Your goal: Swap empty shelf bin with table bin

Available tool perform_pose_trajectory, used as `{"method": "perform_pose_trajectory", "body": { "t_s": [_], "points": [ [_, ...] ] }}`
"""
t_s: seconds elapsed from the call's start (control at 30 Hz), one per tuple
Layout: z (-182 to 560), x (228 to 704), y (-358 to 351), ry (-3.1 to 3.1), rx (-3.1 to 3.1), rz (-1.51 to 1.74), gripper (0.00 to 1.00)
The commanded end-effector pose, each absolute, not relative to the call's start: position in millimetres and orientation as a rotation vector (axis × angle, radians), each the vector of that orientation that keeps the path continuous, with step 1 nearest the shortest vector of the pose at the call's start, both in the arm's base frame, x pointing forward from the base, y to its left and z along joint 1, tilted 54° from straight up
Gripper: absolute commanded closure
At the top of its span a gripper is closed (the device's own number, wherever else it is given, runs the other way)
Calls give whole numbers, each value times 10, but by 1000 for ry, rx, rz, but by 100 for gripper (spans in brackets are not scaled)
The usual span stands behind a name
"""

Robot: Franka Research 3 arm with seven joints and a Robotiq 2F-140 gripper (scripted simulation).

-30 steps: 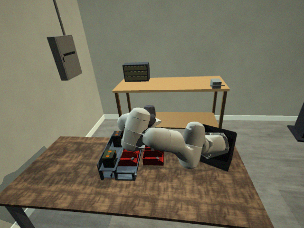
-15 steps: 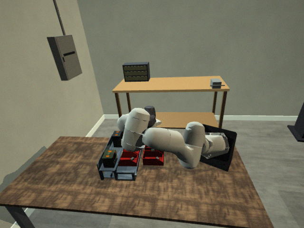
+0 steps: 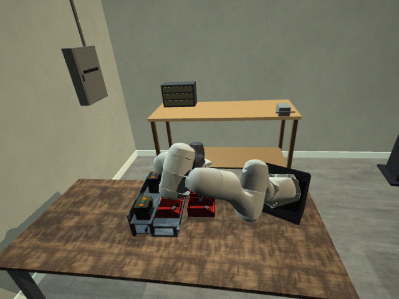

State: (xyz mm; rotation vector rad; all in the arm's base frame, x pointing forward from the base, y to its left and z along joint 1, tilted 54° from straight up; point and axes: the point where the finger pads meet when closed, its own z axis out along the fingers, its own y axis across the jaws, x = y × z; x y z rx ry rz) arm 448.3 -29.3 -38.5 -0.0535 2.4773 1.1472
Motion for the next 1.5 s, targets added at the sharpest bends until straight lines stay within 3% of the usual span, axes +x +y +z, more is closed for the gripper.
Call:
{"method": "perform_pose_trajectory", "body": {
  "t_s": [0.0,1.1,1.13,1.47],
  "points": [
    [-428,4513,-259,2476,-62,1138,85],
    [-505,4559,-162,2476,-62,1138,85],
    [-505,4559,-162,2476,-62,1138,100],
    [-505,4559,-162,2476,-62,1138,100]
  ]
}}
